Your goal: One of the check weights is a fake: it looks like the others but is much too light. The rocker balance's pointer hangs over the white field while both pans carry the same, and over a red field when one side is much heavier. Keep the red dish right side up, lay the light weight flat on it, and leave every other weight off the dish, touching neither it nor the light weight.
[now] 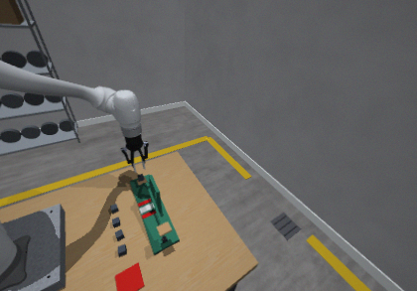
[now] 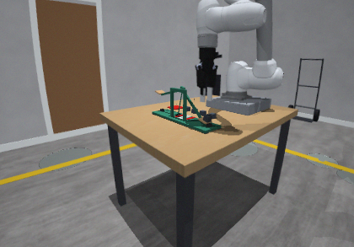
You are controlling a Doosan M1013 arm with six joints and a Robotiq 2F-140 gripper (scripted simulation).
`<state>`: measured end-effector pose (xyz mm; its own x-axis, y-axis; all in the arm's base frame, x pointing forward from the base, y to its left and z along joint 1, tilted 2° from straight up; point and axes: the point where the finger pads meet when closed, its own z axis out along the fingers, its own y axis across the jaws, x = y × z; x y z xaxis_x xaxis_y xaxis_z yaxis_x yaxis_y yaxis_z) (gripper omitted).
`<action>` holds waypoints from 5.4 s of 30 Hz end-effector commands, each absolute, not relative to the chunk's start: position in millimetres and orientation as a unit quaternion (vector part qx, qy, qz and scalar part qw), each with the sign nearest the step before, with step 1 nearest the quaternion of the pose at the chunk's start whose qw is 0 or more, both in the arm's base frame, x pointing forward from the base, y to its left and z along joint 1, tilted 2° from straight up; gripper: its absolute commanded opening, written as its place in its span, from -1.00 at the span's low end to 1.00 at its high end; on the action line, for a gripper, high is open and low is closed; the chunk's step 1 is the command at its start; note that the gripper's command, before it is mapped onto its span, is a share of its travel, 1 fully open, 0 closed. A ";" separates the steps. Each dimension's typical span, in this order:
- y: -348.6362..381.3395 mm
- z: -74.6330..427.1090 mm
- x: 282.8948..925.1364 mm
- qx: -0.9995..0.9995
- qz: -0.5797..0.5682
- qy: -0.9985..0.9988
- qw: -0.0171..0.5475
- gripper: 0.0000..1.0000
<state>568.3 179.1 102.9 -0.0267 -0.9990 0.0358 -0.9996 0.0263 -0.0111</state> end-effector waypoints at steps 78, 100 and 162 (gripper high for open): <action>89.5 57.3 398.8 0.721 0.016 -0.693 0.009 -0.30; 89.0 42.9 398.9 0.721 0.016 -0.693 0.009 -0.30; 87.5 5.4 399.4 0.721 0.016 -0.693 0.009 -0.30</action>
<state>399.4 87.5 5.4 0.0394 -0.9986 0.0365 -0.9992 -0.0397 -0.0087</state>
